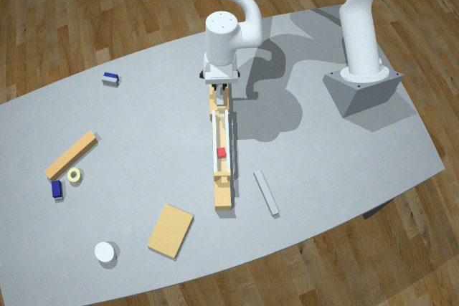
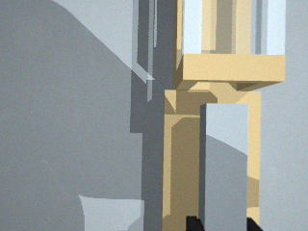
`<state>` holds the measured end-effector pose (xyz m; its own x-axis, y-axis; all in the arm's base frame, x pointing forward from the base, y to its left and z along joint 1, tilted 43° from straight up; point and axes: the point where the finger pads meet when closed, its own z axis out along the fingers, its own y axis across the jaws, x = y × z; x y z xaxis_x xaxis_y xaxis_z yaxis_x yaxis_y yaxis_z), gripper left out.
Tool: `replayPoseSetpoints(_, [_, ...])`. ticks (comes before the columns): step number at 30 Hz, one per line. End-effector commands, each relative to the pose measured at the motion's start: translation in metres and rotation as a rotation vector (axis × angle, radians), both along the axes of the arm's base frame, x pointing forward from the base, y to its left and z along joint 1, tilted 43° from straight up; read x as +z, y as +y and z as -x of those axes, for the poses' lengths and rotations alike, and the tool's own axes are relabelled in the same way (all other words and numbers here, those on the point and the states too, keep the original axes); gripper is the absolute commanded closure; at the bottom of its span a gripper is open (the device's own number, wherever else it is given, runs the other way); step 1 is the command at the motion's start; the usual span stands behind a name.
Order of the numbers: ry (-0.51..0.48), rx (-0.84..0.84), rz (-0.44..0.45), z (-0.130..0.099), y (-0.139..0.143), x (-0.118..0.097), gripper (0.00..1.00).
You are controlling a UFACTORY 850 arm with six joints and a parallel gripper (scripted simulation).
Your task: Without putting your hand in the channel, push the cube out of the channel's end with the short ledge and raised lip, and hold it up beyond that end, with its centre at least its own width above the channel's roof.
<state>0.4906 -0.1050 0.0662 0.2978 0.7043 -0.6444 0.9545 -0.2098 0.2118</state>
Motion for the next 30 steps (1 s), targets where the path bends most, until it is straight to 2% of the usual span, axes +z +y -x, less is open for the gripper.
replayPoseSetpoints(1, [-0.002, 0.001, 0.000, -0.0008, -0.0068, -0.0075, 1.00])
replayPoseSetpoints(7, [-0.002, 0.001, 0.000, -0.0009, -0.0126, -0.0138, 1.00])
replayPoseSetpoints(30, [-0.002, 0.001, 0.000, -0.0022, -0.0100, -0.0165, 1.00])
